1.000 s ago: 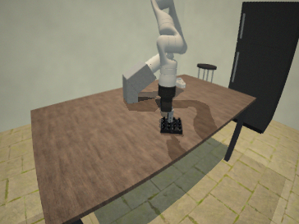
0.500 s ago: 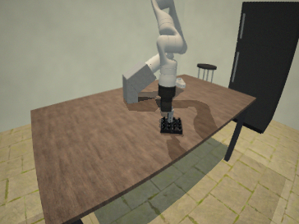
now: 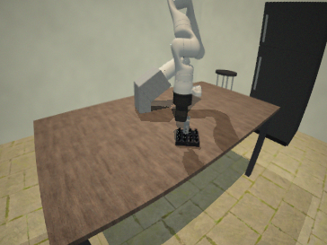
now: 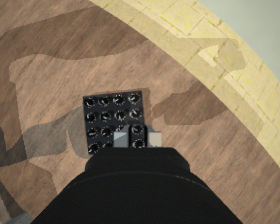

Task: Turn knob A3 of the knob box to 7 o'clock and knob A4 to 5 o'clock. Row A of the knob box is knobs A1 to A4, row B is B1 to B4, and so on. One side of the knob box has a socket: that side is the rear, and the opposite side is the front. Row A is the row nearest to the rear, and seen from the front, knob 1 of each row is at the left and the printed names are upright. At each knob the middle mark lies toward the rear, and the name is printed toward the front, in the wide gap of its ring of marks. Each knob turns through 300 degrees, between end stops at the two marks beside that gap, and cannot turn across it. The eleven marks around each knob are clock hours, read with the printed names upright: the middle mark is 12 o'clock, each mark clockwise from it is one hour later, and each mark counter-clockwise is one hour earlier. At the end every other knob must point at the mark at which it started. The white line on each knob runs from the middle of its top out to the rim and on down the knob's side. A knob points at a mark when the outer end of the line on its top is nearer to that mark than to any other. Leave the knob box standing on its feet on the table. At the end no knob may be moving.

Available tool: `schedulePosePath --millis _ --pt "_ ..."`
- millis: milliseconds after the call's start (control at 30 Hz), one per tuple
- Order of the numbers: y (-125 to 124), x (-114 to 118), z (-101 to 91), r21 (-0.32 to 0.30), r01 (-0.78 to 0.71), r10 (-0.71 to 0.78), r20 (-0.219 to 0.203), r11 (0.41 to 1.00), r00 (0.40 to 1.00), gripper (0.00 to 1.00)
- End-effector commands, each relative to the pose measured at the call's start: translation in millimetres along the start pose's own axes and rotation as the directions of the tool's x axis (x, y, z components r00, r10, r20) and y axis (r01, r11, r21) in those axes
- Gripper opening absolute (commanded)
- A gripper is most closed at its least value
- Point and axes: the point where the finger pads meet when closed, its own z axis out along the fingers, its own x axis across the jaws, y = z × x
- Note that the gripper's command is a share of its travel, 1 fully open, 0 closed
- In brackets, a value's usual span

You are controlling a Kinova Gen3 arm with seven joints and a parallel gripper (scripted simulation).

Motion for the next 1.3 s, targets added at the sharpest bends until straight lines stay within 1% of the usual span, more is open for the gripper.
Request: schedulePosePath --millis 0,133,233,300,467,633,800,867,1067,1267 --pt "0.0 1.2 -2.9 -0.007 -0.049 0.049 -0.004 0.999 0.999 0.46" --pt "0.3 1.9 -4.2 -0.006 -0.17 0.17 -0.004 0.985 0.985 0.46" --pt "0.9 2.5 -5.4 -0.006 -0.27 0.27 -0.004 0.963 0.963 0.46" --pt "0.9 2.5 -5.4 -0.006 -0.27 0.27 -0.004 0.963 0.963 0.46" --pt "3.0 3.6 -7.5 -0.005 -0.444 0.443 -0.004 0.896 0.896 0.46" --pt "6.3 4.4 -9.8 -0.005 -0.609 0.609 -0.005 0.793 0.793 0.46" --pt "10.7 4.9 -12.2 -0.003 -0.749 0.749 -0.006 0.663 0.663 0.46" --pt "10.7 4.9 -12.2 -0.003 -0.749 0.749 -0.006 0.663 0.663 0.46" --pt "16.5 4.9 -14.9 -0.001 -0.87 0.87 -0.007 0.493 0.493 0.46" --pt "21.8 4.4 -17.3 0.002 -0.94 0.94 -0.008 0.34 0.34 0.46"
